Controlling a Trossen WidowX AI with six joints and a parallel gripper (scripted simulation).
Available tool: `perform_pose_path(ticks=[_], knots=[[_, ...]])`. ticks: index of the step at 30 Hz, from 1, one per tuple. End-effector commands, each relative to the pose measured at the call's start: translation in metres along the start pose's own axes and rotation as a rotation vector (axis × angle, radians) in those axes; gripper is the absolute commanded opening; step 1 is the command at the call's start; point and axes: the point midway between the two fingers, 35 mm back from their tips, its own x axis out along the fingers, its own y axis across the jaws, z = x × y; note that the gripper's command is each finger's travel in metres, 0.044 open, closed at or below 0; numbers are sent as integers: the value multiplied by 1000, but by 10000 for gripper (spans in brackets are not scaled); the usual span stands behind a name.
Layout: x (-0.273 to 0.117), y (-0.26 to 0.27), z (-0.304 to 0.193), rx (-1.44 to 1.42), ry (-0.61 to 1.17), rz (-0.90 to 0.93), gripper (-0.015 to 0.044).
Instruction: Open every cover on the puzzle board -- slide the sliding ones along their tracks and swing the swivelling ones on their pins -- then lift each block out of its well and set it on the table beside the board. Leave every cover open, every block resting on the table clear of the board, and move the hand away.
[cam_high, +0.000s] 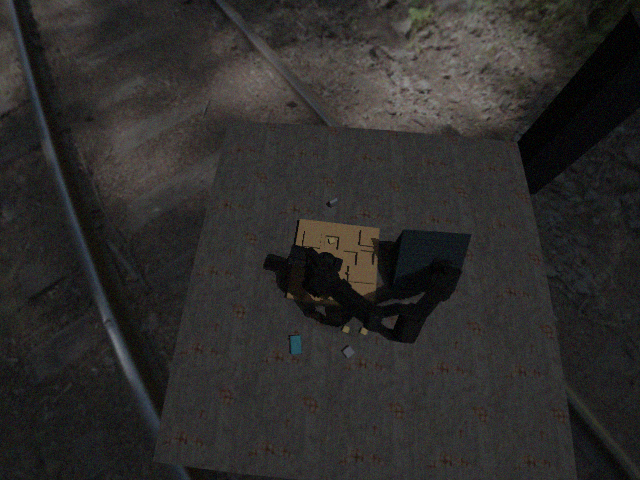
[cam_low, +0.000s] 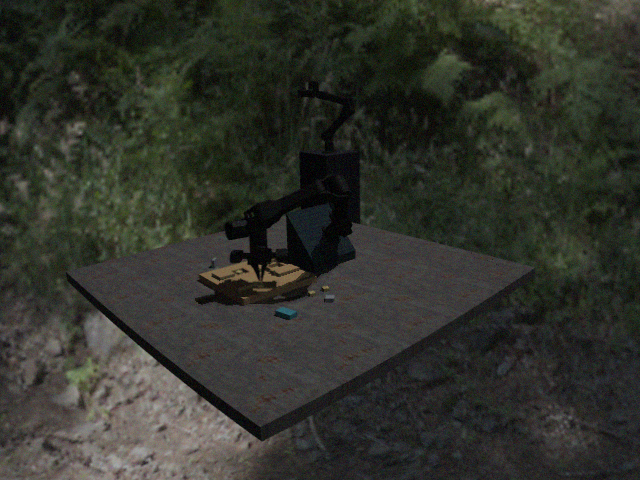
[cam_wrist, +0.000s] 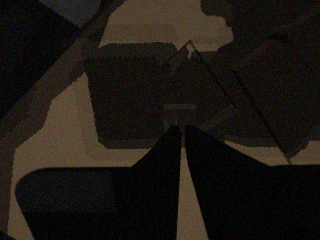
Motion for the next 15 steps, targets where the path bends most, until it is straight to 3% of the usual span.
perform_pose_path(ticks=[1,7,15], knots=[[-24,-2,0,-4,2,-6,0],[-50,-1,0,-5,5,0,0],[-35,-1,0,-5,5,0,0]])
